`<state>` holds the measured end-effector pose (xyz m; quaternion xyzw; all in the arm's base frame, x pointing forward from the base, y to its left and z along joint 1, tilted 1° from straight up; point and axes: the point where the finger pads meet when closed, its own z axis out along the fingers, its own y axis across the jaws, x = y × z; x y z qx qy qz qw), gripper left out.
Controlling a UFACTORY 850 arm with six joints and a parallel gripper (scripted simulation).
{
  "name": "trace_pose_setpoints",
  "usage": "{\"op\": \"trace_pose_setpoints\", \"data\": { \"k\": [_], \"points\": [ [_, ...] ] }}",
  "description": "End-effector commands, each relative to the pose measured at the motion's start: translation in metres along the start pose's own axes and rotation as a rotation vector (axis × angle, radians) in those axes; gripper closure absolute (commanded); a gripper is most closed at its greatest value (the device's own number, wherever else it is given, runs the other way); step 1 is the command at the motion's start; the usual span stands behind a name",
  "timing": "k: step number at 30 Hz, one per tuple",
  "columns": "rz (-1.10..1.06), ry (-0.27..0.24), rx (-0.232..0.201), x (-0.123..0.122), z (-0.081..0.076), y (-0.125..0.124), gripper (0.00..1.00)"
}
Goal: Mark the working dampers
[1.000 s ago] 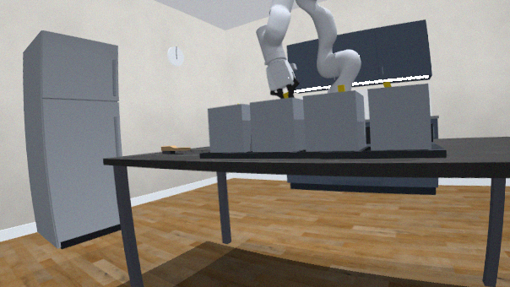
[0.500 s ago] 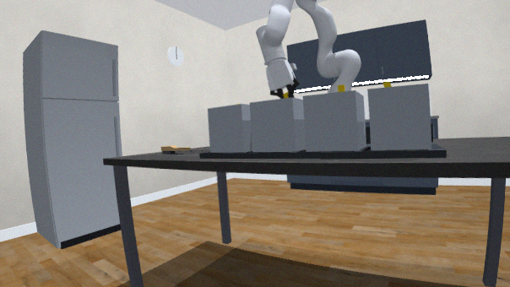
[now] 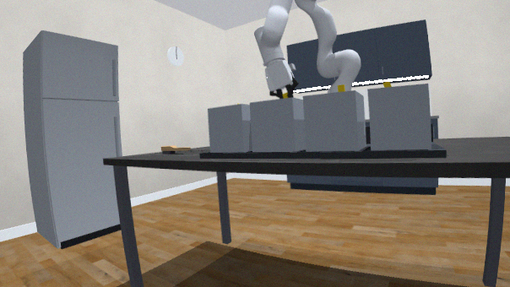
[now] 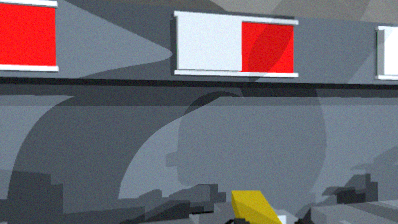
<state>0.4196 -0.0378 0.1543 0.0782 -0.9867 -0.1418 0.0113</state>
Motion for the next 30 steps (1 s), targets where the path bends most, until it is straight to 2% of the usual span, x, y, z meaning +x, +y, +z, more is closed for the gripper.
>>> {"op": "trace_pose_setpoints", "data": {
  "k": [1, 11, 22, 24, 30],
  "points": [
    [0.000, -0.002, -0.013, -0.001, -0.001, -0.002, 0.81],
    [-0.001, -0.002, -0.052, -0.001, -0.001, -0.006, 0.81],
    [-0.001, -0.002, -0.133, -0.001, 0.000, -0.014, 0.81],
    [-0.001, -0.002, -0.133, -0.001, 0.000, -0.014, 0.81],
    [-0.001, -0.002, -0.189, -0.001, 0.001, -0.019, 0.81]
  ]
}}
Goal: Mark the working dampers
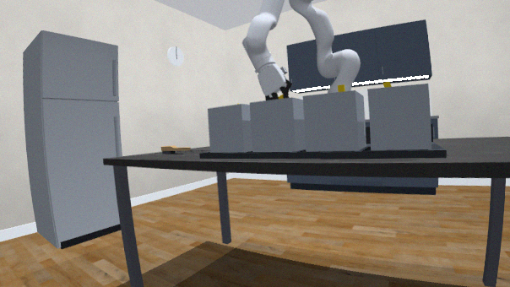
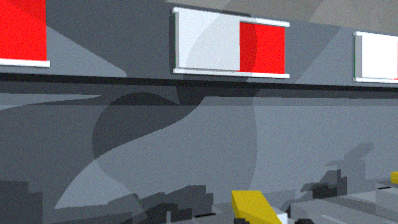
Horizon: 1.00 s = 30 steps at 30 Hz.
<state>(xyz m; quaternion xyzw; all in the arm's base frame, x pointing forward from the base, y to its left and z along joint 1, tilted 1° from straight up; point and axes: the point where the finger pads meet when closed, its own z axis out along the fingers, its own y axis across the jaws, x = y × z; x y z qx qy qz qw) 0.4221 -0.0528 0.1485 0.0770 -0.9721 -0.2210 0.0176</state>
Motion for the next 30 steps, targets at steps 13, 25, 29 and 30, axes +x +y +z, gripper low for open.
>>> {"op": "trace_pose_setpoints", "data": {
  "k": [13, 25, 29, 30],
  "points": [
    [-0.001, -0.002, -0.130, -0.001, 0.000, -0.013, 0.81],
    [-0.001, -0.002, -0.204, -0.001, 0.001, -0.020, 0.81],
    [-0.001, -0.002, -0.211, -0.001, 0.002, -0.021, 0.81],
    [-0.001, -0.002, -0.214, -0.001, 0.002, -0.022, 0.81]
  ]
}}
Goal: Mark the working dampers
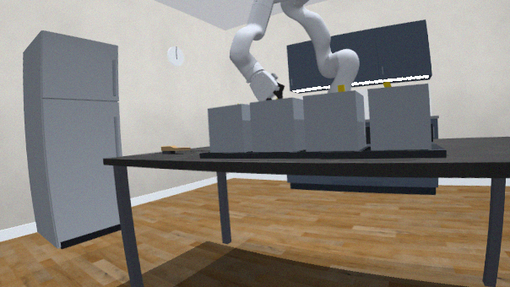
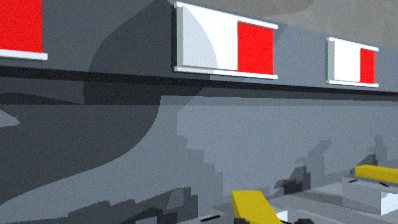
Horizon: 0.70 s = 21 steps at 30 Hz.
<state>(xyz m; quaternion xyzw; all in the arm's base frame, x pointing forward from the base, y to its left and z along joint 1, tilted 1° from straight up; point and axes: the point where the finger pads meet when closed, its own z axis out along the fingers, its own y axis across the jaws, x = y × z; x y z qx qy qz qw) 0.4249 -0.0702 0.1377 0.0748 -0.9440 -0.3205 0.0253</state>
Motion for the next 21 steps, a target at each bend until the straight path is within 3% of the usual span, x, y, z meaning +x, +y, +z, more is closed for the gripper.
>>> {"op": "trace_pose_setpoints", "data": {
  "k": [1, 21],
  "points": [
    [-0.001, -0.001, -0.009, -0.0007, -0.0007, -0.0010, 0.81],
    [-0.001, -0.001, -0.022, -0.0007, -0.0007, -0.0023, 0.81]
  ]
}}
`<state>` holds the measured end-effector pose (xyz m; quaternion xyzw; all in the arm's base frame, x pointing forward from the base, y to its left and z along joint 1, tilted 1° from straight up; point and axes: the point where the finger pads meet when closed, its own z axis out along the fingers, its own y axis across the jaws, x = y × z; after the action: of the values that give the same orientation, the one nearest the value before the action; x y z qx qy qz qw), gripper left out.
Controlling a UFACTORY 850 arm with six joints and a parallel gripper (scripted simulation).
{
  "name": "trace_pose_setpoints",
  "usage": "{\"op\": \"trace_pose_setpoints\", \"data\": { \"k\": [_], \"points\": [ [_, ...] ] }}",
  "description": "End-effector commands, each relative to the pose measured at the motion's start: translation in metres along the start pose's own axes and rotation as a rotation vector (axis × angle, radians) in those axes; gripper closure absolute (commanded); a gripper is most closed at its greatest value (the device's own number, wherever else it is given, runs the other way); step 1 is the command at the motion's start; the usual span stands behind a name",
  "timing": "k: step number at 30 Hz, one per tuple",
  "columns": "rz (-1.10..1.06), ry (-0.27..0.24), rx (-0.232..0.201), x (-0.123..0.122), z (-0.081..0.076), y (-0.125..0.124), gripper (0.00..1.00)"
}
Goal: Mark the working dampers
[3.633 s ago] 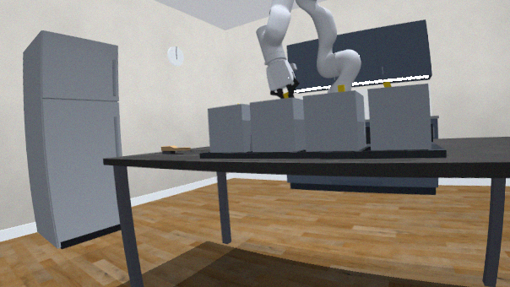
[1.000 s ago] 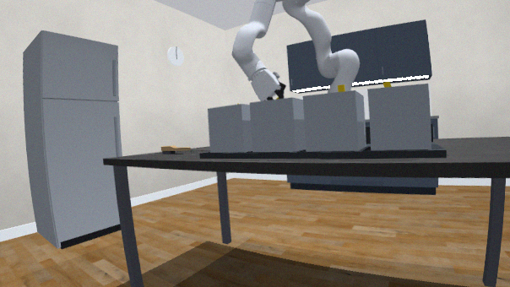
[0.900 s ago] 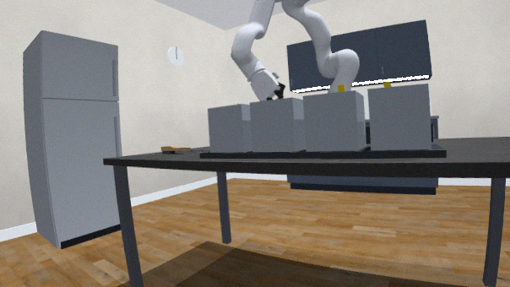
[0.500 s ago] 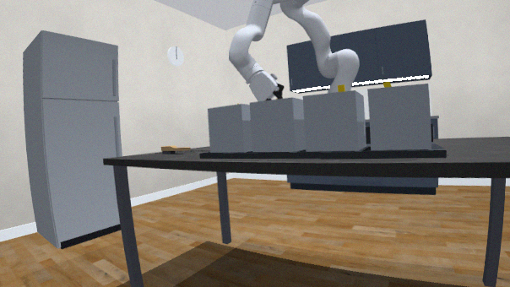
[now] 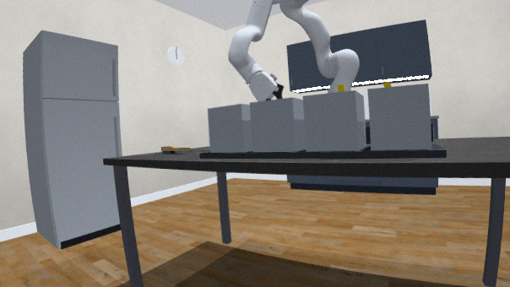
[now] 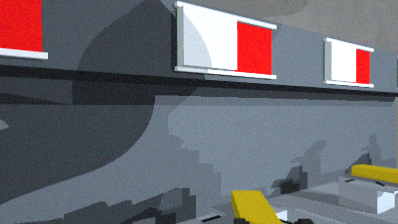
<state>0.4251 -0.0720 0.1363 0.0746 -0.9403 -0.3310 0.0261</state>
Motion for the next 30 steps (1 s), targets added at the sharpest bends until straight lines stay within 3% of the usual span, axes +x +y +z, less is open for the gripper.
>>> {"op": "trace_pose_setpoints", "data": {
  "k": [1, 12, 22, 30],
  "points": [
    [-0.001, -0.001, 0.001, -0.0007, -0.0007, 0.0000, 0.81],
    [-0.001, -0.001, 0.001, -0.0007, -0.0007, 0.0000, 0.77],
    [-0.001, -0.001, 0.001, -0.0007, -0.0007, 0.0000, 0.61],
    [-0.001, -0.001, 0.001, -0.0007, -0.0007, 0.0000, 0.61]
  ]
}}
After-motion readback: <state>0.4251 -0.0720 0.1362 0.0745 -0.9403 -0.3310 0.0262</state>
